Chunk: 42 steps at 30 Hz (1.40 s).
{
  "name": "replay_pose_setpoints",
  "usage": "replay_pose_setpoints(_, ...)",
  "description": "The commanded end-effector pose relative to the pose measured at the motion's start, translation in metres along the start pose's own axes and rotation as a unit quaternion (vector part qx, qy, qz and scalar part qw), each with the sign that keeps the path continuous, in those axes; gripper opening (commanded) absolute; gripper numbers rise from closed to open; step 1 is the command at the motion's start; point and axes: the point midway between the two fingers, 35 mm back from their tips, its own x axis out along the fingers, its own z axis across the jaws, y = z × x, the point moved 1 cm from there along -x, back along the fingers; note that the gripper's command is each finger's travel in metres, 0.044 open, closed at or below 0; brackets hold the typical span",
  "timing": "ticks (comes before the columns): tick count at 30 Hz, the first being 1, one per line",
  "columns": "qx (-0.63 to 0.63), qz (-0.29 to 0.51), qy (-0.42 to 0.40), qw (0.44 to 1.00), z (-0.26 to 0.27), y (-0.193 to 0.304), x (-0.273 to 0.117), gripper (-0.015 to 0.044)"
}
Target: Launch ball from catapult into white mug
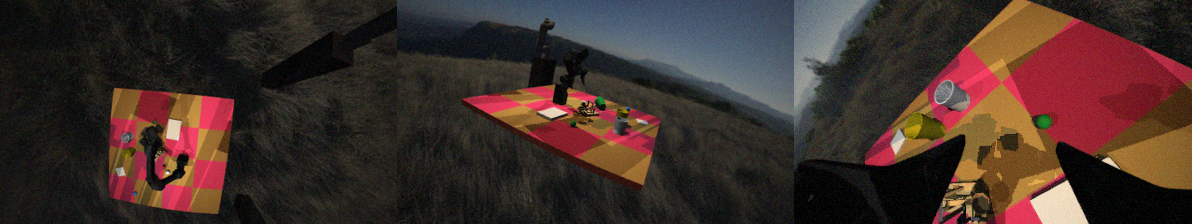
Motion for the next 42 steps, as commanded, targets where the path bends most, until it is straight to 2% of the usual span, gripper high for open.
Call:
replay_pose_setpoints(1, -0.003, 0.001, 0.000, 1.000, 0.001, 0.000, 0.000, 0.0426)
replay_pose_setpoints(2, -0.010, 0.004, 0.001, 1.000, 0.003, 0.001, 0.002, 0.0440)
replay_pose_setpoints(11, -0.145, 0.058, 0.015, 0.988, 0.047, 0.023, 0.024, 0.0440)
replay_pose_setpoints(21, -0.295, 0.121, 0.017, 0.948, 0.090, 0.055, 0.047, 0.0440)
replay_pose_setpoints(31, -0.437, 0.183, 0.004, 0.881, 0.129, 0.094, 0.066, 0.0440)
replay_pose_setpoints(42, -0.577, 0.246, -0.025, 0.778, 0.164, 0.143, 0.081, 0.0440)
